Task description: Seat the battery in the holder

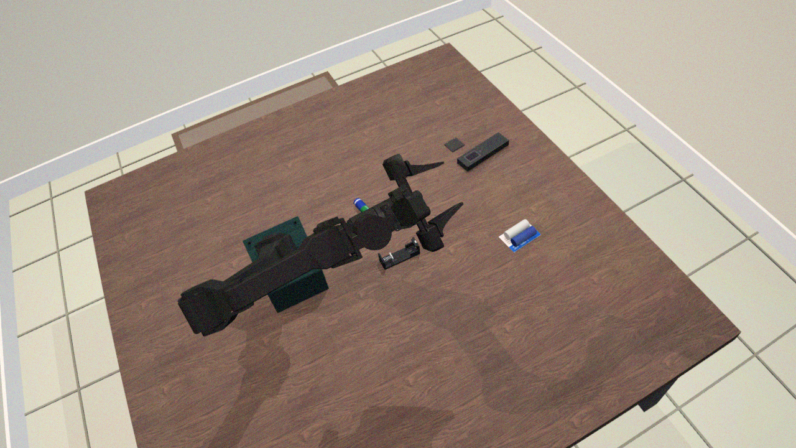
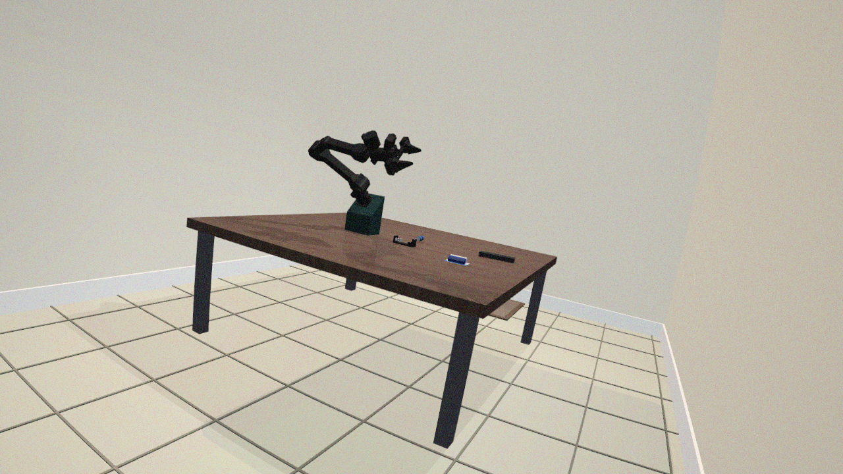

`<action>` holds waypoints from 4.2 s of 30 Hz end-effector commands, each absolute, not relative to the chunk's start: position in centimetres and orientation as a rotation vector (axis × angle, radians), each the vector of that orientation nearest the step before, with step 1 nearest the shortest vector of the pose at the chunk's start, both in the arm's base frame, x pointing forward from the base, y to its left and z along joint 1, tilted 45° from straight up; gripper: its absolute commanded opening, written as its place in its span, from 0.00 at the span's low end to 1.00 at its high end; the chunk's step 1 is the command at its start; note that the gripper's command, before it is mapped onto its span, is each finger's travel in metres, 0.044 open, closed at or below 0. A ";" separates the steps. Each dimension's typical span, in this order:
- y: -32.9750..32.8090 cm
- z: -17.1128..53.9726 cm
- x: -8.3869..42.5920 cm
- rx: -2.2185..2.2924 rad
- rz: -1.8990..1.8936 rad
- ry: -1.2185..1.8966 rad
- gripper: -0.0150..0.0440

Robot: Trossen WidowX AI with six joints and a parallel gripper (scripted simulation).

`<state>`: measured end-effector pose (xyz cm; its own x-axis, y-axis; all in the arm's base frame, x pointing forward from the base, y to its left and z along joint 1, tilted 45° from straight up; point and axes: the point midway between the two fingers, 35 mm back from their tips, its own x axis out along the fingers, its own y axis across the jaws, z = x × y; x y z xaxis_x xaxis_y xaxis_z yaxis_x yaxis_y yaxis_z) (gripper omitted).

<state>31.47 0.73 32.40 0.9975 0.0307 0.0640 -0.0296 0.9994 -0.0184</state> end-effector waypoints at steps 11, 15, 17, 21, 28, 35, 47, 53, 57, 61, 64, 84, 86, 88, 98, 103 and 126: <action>2.3 20.4 36.9 -0.311 0.020 0.440 0.66; 3.6 14.1 37.8 -0.506 0.074 0.674 0.66; 4.1 11.0 37.8 -0.613 0.112 0.788 0.66; 5.0 5.0 36.9 -0.842 0.210 1.008 0.66; 5.4 -4.0 33.4 -1.276 0.451 1.363 0.66; 4.5 -10.9 28.3 -1.733 0.787 1.671 0.66; 3.7 -12.3 27.3 -1.829 0.866 1.731 0.66; 3.0 -13.1 27.3 -1.829 0.866 1.730 0.66; 2.6 -13.5 27.3 -1.829 0.866 1.731 0.66; 2.1 -14.0 27.3 -1.830 0.866 1.731 0.66; 1.8 -14.3 27.3 -1.830 0.865 1.731 0.66; 0.5 -15.5 27.2 -1.831 0.864 1.734 0.44; 0.5 -15.5 27.2 -1.831 0.864 1.734 0.41; 0.5 -15.5 27.2 -1.831 0.864 1.734 0.39; 4.1 -11.9 27.2 -1.829 0.866 1.731 0.38; 3.6 -11.1 27.6 -1.763 0.768 1.740 0.38; -6.7 2.1 28.5 -0.615 -0.577 1.490 0.38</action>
